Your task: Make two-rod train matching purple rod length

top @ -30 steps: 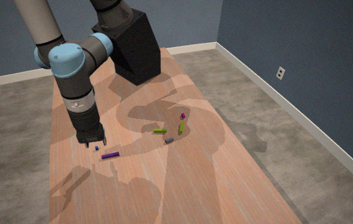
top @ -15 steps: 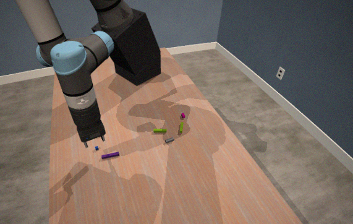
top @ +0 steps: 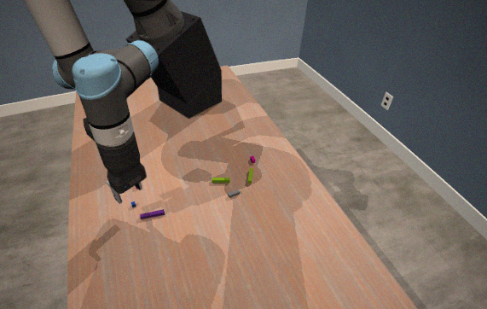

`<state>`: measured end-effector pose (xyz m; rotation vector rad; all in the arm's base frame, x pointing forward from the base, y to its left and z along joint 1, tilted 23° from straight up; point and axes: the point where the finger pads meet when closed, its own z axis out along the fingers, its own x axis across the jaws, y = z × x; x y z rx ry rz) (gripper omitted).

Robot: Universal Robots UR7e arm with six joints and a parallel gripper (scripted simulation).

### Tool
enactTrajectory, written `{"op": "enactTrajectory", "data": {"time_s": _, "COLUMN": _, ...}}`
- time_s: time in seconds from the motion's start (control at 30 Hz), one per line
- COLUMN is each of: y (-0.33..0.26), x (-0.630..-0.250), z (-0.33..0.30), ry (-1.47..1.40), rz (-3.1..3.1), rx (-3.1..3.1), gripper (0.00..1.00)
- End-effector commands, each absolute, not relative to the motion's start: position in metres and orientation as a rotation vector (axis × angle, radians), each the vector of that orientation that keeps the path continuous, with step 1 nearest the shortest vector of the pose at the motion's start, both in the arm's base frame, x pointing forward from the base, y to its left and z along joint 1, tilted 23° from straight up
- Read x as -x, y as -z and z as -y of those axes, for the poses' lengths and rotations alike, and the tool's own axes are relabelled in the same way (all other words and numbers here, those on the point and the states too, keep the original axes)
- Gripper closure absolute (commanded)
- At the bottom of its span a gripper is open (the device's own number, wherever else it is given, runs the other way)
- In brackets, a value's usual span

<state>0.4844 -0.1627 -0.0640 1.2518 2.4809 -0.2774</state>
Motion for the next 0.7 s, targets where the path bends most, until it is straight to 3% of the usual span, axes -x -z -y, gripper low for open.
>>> {"op": "enactTrajectory", "data": {"time_s": 0.0, "y": 0.0631, "x": -0.4800, "z": 0.1651, "ry": 0.309, "rz": -2.587, "rx": -1.042, "gripper": 0.00}}
{"op": "enactTrajectory", "data": {"time_s": 0.67, "y": 0.0619, "x": -0.4740, "z": 0.1673, "ry": 0.405, "rz": -2.784, "rx": -0.503, "gripper": 0.00}}
